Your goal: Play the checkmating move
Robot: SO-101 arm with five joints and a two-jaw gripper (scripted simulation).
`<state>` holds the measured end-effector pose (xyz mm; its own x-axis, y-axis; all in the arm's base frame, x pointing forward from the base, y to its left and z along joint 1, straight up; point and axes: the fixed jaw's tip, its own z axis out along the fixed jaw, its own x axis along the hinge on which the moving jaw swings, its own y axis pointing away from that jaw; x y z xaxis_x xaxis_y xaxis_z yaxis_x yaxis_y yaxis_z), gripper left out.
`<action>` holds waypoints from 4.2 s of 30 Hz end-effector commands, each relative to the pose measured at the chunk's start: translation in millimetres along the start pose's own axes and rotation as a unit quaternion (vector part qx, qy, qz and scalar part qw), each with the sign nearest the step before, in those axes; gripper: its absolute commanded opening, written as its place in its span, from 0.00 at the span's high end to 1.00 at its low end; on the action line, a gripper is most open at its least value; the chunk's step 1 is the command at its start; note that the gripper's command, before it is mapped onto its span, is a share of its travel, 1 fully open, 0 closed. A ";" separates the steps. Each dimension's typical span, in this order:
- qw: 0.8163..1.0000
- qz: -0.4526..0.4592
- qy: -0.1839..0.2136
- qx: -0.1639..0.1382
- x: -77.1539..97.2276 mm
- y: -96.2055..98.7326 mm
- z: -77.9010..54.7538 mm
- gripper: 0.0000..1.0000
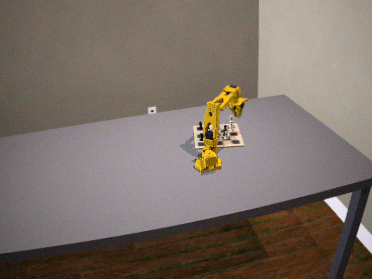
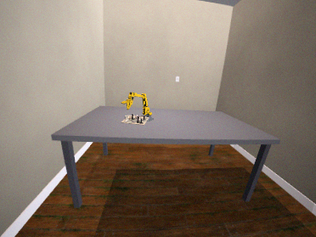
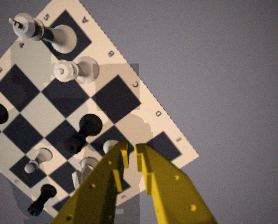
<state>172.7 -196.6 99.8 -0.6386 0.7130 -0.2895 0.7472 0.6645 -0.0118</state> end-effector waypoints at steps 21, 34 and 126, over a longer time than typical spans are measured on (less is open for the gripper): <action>1.000 0.009 0.001 0.001 9.1 -2.2 24.4 1.00; 1.000 0.009 0.001 0.001 18.4 -1.8 58.2 1.00; 0.998 -0.023 -0.051 -0.011 -11.5 19.3 3.1 0.95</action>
<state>176.6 -193.1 97.3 -0.6378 0.6937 -0.3347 0.7387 0.6740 -0.0109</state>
